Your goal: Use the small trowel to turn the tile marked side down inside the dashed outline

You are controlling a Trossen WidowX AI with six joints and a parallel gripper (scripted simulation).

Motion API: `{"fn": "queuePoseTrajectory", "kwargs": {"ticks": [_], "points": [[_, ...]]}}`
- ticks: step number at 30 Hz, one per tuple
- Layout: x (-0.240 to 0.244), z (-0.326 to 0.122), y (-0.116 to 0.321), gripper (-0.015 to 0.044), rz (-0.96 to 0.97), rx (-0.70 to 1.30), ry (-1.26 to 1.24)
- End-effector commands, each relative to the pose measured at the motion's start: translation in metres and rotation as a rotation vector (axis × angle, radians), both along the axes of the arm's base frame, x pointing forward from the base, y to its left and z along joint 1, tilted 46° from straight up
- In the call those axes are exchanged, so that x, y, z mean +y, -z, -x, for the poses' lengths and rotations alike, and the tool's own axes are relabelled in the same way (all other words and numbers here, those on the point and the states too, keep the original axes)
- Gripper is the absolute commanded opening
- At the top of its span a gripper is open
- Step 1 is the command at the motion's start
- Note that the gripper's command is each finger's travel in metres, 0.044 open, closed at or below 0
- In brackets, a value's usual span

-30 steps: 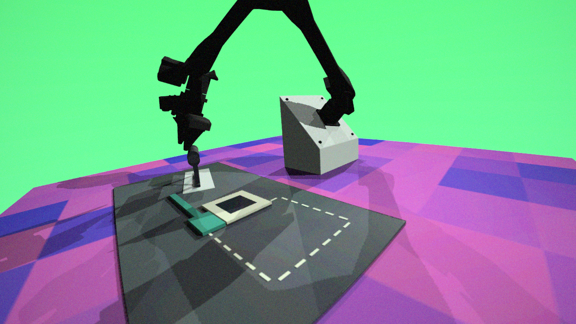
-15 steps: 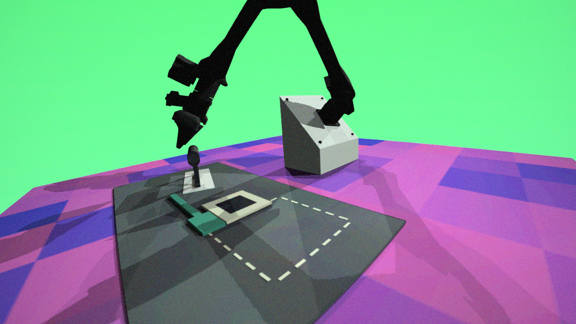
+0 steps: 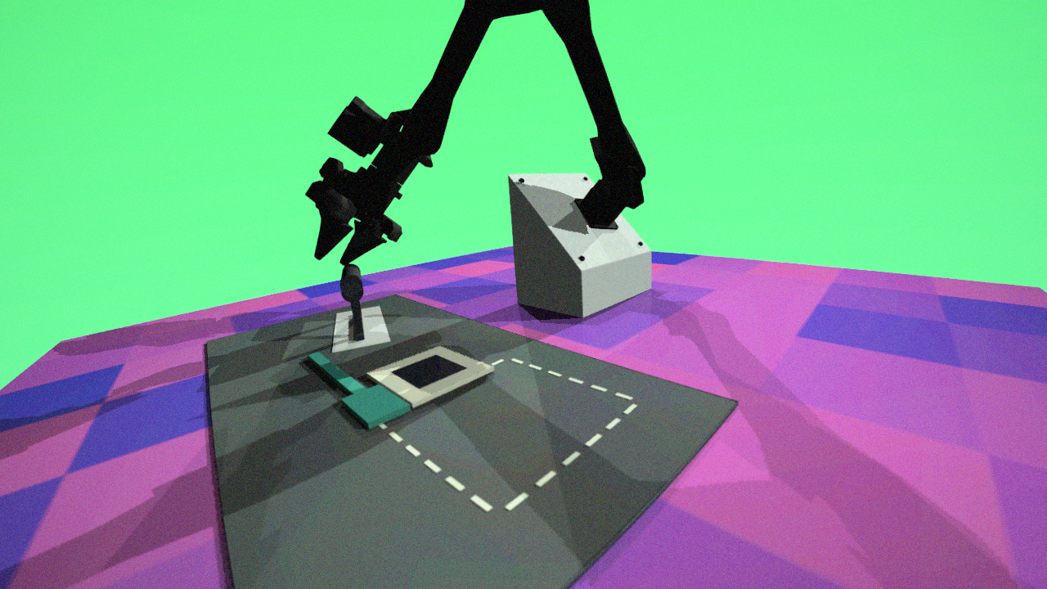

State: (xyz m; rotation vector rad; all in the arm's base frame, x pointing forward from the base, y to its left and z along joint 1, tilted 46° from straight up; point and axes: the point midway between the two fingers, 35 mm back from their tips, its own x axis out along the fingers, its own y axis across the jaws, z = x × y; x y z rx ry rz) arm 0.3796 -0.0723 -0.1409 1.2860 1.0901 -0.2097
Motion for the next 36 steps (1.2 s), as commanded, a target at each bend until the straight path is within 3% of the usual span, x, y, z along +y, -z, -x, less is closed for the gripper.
{"fn": "queuePoseTrajectory", "kwargs": {"ticks": [1,36], "points": [[0.001,0.001,-0.006,0.0300,-0.055,0.013,0.104],[0.045,0.047,-0.024,0.0300,-0.613,0.240,0.726]]}}
